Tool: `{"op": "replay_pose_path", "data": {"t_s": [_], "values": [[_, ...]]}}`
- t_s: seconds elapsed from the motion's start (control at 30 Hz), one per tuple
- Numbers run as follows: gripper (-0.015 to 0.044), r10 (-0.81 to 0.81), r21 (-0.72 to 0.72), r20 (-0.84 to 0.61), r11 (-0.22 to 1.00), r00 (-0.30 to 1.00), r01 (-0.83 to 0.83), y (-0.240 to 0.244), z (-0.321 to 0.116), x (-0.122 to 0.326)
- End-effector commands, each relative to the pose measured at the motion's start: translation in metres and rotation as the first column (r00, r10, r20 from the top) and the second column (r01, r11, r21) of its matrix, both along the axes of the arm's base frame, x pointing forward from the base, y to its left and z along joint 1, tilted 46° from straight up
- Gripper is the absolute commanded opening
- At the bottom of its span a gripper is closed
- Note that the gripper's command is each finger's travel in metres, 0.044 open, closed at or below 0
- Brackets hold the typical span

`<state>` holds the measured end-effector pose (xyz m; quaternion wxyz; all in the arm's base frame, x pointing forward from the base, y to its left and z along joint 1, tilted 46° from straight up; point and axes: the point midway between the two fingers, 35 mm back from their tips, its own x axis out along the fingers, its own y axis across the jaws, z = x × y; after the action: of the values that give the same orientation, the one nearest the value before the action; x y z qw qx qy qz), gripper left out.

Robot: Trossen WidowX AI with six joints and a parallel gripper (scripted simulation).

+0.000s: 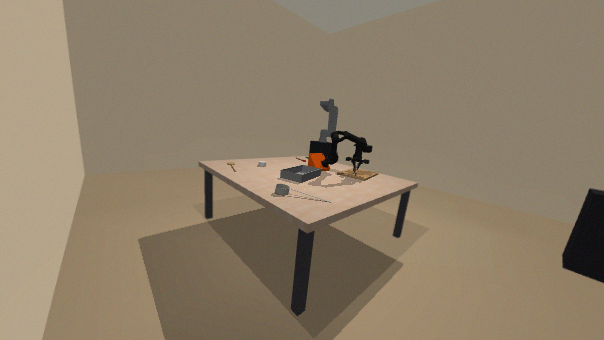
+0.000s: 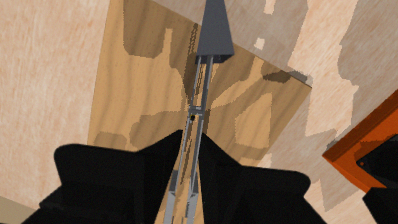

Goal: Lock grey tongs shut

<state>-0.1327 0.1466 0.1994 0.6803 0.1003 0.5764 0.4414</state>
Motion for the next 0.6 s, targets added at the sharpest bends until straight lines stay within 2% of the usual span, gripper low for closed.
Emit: {"op": "replay_pose_path", "data": {"t_s": [0.0, 0.3, 0.57], "values": [[0.0191, 0.000, 0.000, 0.000, 1.000, 1.000, 0.000, -0.0001, 0.0001, -0.0001], [0.0427, 0.000, 0.000, 0.000, 1.000, 1.000, 0.000, -0.0001, 0.0001, -0.0001], [0.0440, -0.021, -0.027, 0.007, 0.999, 1.000, 0.021, 0.0081, 0.0042, 0.0092]]}}
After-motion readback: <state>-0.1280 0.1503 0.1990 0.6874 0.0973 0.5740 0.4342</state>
